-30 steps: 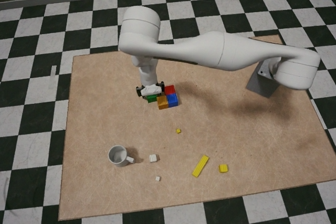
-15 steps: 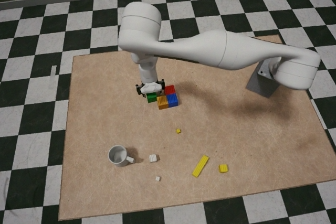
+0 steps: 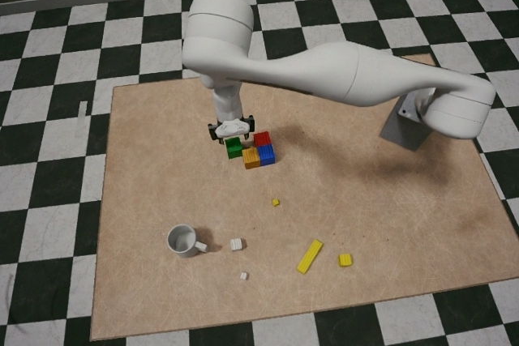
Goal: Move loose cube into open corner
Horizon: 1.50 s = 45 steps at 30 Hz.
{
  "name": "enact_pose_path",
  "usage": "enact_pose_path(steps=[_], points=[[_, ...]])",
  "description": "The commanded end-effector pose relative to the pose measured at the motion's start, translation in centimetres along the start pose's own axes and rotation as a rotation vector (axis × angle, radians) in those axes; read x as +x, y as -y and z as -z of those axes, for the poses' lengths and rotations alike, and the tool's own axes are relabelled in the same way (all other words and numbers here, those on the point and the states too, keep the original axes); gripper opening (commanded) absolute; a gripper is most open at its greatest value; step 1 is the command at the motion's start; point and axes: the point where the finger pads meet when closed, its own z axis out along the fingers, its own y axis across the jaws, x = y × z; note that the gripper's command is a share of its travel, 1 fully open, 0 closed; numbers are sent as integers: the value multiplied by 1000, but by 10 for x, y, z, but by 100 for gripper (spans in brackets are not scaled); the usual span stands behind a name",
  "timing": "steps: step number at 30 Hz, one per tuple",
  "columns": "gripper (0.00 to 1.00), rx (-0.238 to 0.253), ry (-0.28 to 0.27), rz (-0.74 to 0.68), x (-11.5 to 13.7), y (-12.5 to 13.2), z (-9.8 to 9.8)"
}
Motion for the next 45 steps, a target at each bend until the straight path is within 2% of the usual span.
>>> enact_pose_path(steps=[1, 9, 25, 26, 45], points=[[81, -9, 8, 2, -2, -5, 16], [81, -9, 8, 2, -2, -5, 34], [81, -9, 8, 2, -2, -4, 42], [10, -9, 8, 2, -2, -4, 42], [10, -9, 8, 2, -2, -4, 42]])
